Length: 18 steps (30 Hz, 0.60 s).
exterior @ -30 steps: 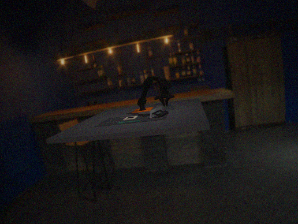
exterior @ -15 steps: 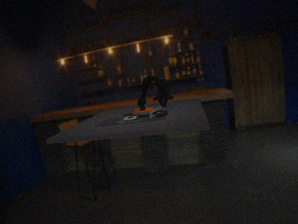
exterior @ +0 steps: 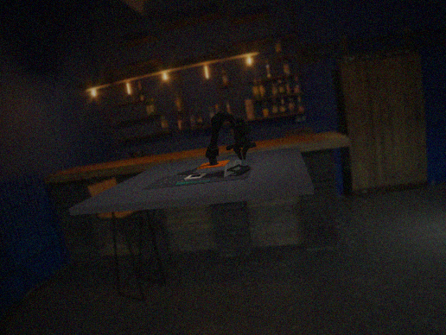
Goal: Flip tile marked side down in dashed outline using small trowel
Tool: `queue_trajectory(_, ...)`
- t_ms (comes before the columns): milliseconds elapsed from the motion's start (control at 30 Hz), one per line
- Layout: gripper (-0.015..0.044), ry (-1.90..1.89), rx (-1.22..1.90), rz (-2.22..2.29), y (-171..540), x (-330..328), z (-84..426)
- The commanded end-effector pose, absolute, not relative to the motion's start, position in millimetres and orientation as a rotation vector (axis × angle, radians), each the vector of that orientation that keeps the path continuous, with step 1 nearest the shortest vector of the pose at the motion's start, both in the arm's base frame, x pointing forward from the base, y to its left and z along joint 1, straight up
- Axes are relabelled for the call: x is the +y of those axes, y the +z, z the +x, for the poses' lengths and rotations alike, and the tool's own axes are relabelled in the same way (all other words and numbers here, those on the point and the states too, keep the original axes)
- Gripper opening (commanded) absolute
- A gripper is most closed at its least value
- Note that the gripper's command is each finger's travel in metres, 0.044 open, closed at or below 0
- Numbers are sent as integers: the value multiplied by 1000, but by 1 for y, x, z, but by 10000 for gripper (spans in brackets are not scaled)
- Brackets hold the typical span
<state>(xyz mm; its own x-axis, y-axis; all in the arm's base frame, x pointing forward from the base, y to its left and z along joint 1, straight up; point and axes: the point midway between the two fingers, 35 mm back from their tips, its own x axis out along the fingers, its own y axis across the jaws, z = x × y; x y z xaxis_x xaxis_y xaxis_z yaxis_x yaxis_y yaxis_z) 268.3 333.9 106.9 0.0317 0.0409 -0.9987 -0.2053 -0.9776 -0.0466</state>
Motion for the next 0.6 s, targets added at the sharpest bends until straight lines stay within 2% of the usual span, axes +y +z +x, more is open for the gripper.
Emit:
queue_trajectory(0, 100, 2074, 185, -2126, 103, 325, 267)
queue_trajectory(567, 100, 2075, 186, -2127, 102, 307, 263)
